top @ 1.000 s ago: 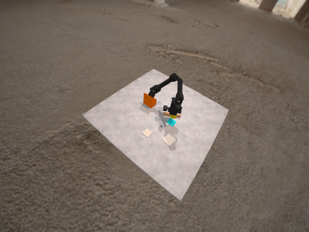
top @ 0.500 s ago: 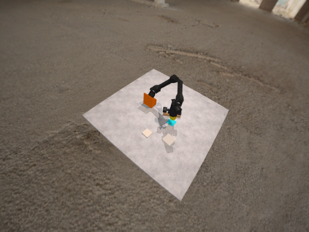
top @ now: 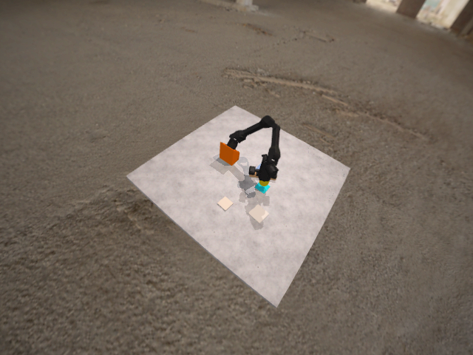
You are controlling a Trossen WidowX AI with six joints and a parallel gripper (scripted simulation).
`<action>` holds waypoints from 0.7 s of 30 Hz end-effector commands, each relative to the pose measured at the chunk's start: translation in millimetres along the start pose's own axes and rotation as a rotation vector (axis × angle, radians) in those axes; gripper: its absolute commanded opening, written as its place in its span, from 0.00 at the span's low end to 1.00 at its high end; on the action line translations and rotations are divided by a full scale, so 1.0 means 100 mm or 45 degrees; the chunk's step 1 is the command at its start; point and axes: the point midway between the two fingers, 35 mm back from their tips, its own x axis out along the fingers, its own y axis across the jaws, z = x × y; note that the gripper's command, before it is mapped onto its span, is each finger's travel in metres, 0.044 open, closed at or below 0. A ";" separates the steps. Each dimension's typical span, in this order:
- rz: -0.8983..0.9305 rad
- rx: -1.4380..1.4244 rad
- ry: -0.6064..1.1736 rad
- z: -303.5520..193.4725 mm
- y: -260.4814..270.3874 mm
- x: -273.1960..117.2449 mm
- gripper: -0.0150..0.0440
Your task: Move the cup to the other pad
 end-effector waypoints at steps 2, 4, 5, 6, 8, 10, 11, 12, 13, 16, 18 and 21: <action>0.009 0.006 0.004 0.00 0.00 0.10 0.25; 0.009 0.006 0.004 0.00 0.00 0.14 0.25; 0.009 0.006 0.004 0.00 0.00 0.15 0.25; 0.009 0.006 0.004 0.00 0.00 0.17 0.25; 0.009 0.006 0.004 0.00 0.00 0.21 0.25; 0.009 0.005 0.005 0.00 0.00 0.24 0.25; 0.009 0.005 0.005 0.00 0.00 0.26 0.25; 0.009 0.005 0.005 0.00 0.00 0.28 0.25; 0.009 0.005 0.005 0.00 0.00 0.29 0.25; 0.010 0.005 0.005 0.00 0.00 0.34 0.25; 0.010 0.005 0.006 0.00 0.00 0.38 0.25; 0.010 0.005 0.006 0.00 0.00 0.40 0.25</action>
